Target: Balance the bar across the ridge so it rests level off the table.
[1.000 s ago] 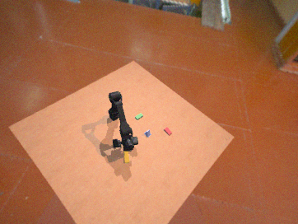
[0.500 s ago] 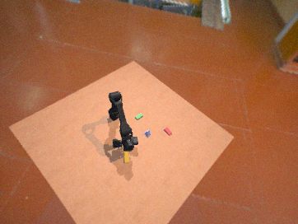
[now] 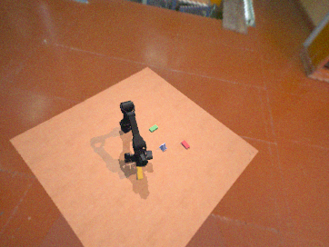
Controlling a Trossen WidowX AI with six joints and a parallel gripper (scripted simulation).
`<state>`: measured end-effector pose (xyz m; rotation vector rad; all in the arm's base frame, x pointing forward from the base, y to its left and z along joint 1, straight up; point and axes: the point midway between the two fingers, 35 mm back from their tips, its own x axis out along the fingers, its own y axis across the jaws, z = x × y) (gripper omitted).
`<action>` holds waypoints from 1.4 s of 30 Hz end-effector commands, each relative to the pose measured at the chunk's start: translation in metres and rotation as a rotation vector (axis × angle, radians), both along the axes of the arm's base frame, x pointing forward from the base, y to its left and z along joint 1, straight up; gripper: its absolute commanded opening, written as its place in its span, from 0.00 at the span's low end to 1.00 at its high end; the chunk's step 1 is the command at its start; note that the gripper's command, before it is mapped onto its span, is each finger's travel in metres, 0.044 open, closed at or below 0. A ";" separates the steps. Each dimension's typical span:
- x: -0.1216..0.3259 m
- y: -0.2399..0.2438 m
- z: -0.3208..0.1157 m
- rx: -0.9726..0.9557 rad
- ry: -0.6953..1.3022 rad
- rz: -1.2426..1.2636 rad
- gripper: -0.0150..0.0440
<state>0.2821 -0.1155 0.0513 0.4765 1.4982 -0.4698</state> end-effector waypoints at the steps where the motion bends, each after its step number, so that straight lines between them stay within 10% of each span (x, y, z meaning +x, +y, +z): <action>1: 0.003 -0.001 0.011 -0.004 -0.009 0.000 0.25; 42: -0.002 0.000 0.109 -0.009 -0.007 -0.003 0.25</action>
